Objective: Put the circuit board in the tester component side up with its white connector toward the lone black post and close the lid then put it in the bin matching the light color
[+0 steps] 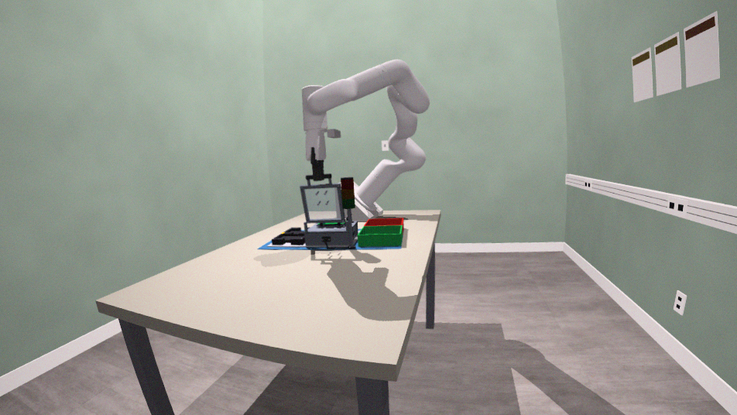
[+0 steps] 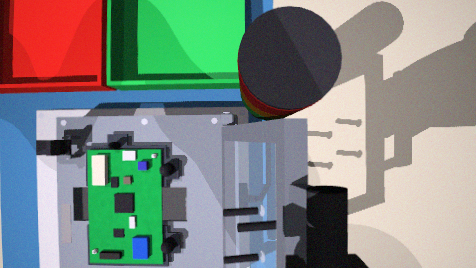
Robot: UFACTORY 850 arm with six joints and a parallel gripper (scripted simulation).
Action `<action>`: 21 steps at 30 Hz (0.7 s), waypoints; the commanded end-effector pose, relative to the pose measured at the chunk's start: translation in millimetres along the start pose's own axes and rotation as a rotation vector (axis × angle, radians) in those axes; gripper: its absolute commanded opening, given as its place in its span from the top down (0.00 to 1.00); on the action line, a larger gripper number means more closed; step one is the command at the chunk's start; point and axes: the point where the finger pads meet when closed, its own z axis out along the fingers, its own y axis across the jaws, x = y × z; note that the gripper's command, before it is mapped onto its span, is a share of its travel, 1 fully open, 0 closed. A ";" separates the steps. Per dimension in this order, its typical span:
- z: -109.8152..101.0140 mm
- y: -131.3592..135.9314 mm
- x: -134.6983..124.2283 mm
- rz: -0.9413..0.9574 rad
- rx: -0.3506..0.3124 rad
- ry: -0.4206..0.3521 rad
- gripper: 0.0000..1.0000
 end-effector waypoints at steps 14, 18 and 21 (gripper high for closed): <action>-1.2 0.0 0.0 -0.001 -0.002 -0.001 1.00; -1.3 -0.7 0.0 -0.001 -0.002 -0.001 1.00; -1.5 -1.6 0.0 -0.001 -0.002 -0.001 1.00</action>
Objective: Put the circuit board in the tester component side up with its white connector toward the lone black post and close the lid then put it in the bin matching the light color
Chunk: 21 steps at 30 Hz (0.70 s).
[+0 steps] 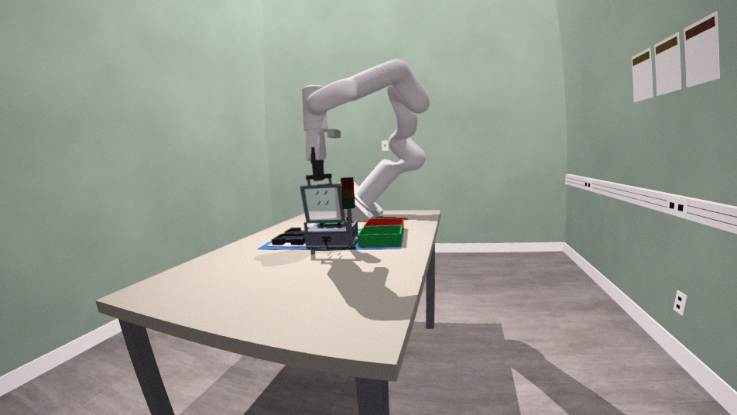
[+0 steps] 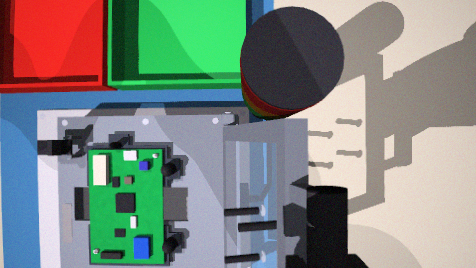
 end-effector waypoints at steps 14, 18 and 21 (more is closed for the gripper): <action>-2.9 -7.6 -0.1 0.000 -0.001 -0.001 1.00; -3.5 -10.4 0.0 0.000 -0.001 -0.001 1.00; -3.9 -12.6 0.0 0.000 -0.001 -0.001 1.00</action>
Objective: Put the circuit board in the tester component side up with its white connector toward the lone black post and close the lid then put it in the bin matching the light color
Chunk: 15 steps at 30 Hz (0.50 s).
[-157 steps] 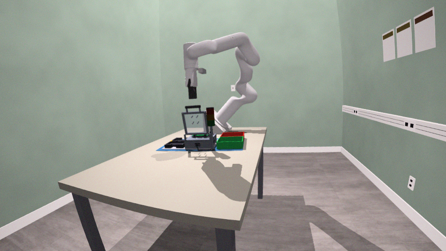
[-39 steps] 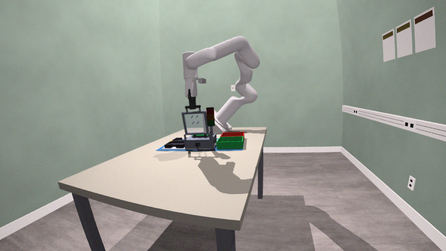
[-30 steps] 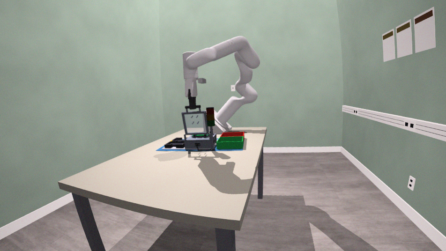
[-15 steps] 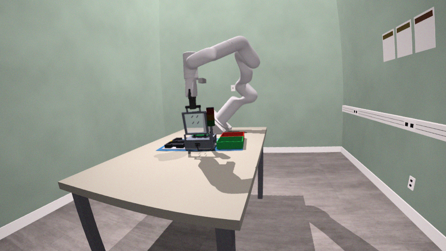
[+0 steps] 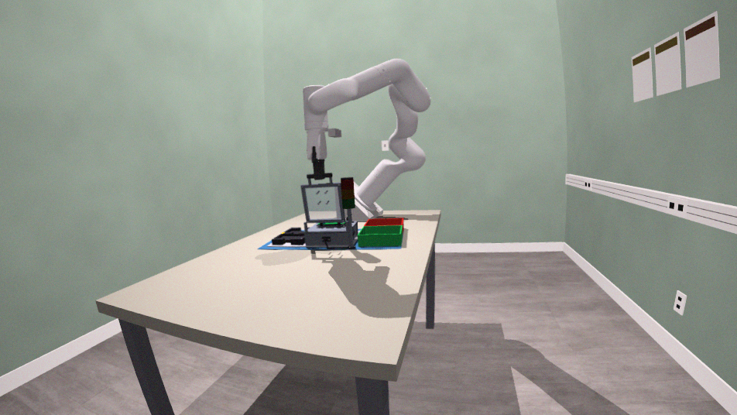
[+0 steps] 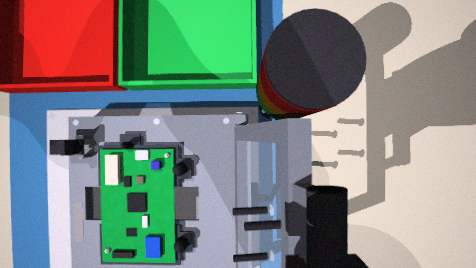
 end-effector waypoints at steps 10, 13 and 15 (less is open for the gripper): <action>-3.1 -15.9 0.0 0.000 -0.001 0.000 1.00; -3.6 -21.1 0.0 0.000 -0.001 0.000 1.00; -3.6 -21.1 0.0 0.000 -0.001 0.000 1.00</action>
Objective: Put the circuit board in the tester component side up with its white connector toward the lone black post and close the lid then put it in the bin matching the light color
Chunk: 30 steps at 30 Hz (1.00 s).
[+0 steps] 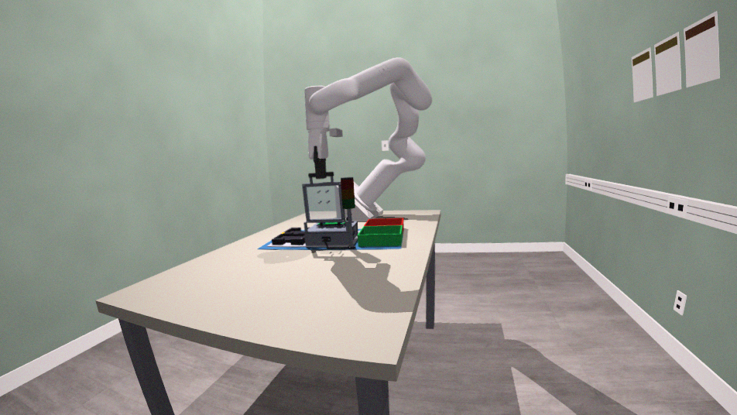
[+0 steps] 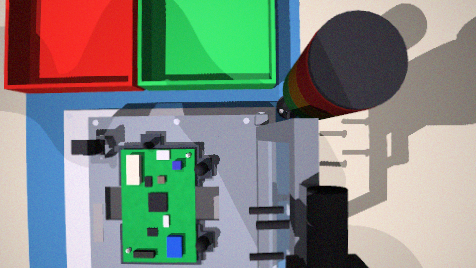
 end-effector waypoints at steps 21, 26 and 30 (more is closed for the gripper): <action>0.2 -44.7 0.0 -0.001 -0.002 -0.001 1.00; 3.0 -58.6 -0.1 -0.001 -0.002 -0.001 1.00; 6.3 -70.2 -0.1 -0.001 -0.002 -0.001 1.00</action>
